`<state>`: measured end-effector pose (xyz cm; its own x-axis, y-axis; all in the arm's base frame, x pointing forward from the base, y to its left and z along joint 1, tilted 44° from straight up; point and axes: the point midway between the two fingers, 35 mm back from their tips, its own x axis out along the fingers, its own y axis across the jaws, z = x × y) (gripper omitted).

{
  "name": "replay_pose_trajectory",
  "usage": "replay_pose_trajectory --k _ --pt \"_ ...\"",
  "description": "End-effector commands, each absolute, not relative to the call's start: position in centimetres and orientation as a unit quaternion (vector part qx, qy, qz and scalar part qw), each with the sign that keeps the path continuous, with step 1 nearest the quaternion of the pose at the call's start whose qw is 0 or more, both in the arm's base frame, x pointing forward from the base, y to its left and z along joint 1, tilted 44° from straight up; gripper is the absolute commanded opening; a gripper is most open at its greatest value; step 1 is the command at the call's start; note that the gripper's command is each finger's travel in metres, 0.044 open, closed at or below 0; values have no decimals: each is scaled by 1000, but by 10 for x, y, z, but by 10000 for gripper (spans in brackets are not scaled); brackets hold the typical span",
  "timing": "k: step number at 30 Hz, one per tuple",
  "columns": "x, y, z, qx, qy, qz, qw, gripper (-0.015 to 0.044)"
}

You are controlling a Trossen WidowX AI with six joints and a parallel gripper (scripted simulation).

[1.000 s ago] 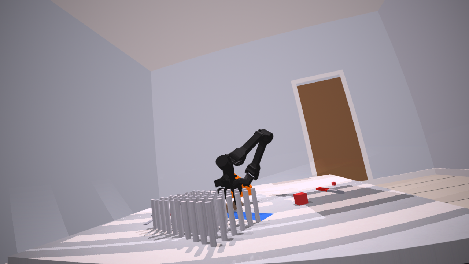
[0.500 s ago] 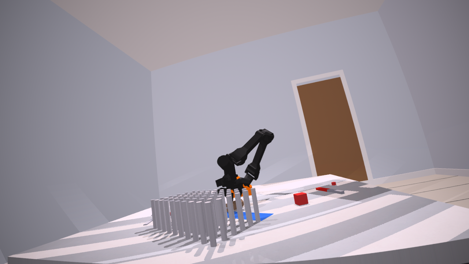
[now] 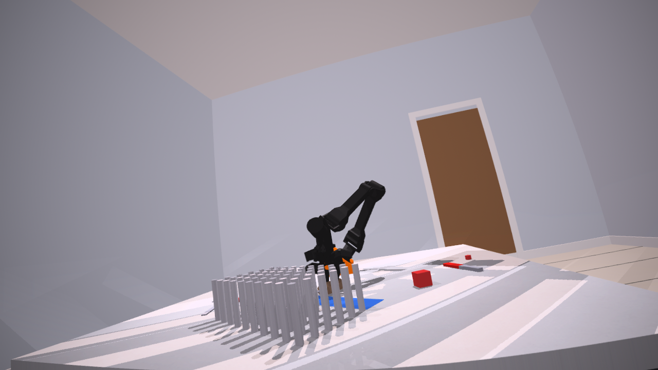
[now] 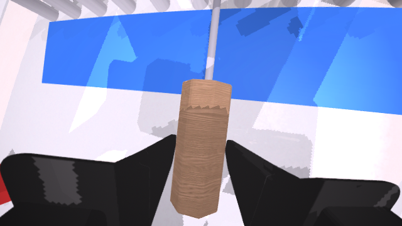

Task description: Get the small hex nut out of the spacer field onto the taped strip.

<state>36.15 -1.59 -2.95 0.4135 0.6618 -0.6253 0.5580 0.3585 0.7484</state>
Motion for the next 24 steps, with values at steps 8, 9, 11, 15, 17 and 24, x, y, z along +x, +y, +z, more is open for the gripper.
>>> replay_pose_trajectory --k 8,9,11,15,17,24 --pt "355 -13 -26 565 540 40 622 0" --pt "354 -12 -26 565 540 40 622 0" --pt "353 -12 -25 565 540 40 622 0" --pt "351 -11 -24 565 540 40 622 0" --pt "351 -10 -24 565 540 40 622 0" --pt "347 -8 -22 566 540 40 622 0"
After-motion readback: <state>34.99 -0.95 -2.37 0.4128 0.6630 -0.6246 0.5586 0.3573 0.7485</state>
